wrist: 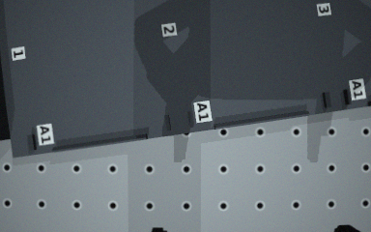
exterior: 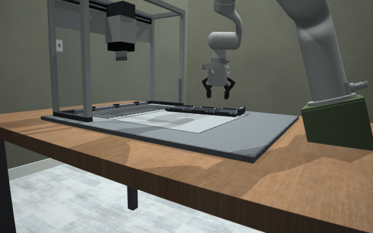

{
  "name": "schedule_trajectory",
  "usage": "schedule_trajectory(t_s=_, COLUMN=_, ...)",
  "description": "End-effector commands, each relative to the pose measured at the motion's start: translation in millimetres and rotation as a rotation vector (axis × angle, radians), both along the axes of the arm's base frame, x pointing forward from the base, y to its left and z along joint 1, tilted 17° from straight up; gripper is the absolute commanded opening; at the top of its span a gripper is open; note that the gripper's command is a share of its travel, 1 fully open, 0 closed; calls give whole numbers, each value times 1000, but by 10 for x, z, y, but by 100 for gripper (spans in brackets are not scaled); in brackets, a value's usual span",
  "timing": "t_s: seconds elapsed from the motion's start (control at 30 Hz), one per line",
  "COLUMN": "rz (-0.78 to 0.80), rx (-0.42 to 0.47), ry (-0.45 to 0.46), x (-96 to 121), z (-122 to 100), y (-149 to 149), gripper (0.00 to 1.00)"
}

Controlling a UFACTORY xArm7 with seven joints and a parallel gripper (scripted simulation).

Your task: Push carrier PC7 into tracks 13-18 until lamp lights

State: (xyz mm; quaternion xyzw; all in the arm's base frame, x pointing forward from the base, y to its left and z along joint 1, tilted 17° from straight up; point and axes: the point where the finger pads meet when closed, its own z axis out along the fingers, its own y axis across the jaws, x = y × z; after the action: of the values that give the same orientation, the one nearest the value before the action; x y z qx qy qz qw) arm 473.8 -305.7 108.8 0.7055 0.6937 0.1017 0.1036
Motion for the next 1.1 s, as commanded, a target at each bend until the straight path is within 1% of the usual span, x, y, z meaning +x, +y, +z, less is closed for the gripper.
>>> schedule_trajectory(t_s=0.0, rz=-1, rx=-2, ry=-4, x=26, z=-37, y=-14, gripper=100)
schedule_trajectory(t_s=0.43, rz=-1, rx=-2, ry=-4, x=84, z=-227, y=-15, gripper=100)
schedule_trajectory(t_s=0.8, rz=-1, rx=-2, ry=-4, x=84, z=-227, y=-16, gripper=100)
schedule_trajectory(t_s=1.07, rz=-1, rx=-2, ry=-4, x=99, z=-278, y=-16, gripper=100)
